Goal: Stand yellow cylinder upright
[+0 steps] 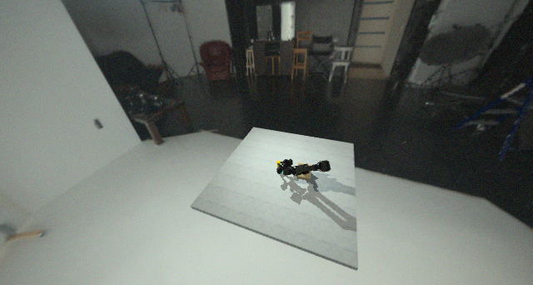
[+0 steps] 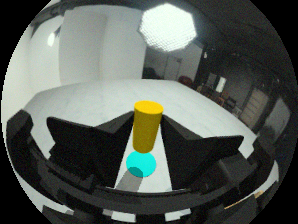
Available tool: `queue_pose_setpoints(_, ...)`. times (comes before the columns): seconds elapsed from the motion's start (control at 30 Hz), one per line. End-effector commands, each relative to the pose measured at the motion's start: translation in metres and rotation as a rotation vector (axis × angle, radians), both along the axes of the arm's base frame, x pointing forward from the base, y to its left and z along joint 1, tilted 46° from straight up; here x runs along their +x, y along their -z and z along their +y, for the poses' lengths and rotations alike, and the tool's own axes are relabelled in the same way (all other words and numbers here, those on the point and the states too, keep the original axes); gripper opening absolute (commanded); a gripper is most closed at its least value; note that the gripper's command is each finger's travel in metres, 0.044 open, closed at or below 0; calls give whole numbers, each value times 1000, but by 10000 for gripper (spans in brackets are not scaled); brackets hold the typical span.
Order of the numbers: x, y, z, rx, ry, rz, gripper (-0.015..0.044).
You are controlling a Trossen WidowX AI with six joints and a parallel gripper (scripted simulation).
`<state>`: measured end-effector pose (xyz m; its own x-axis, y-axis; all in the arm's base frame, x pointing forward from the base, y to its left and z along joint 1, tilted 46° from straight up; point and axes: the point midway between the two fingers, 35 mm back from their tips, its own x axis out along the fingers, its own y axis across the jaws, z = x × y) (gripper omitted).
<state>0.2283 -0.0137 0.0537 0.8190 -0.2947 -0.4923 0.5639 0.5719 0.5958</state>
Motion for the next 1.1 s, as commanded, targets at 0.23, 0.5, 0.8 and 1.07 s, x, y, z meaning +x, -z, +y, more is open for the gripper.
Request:
queue_pose_setpoints(0.23,-2,14,13,-18,10,12,105)
queue_pose_setpoints(0.5,-5,22,23,-36,11,8,105)
queue_pose_setpoints(0.8,-8,28,30,-50,9,0,105)
queue_pose_setpoints(1.07,-6,35,40,-44,5,3,105)
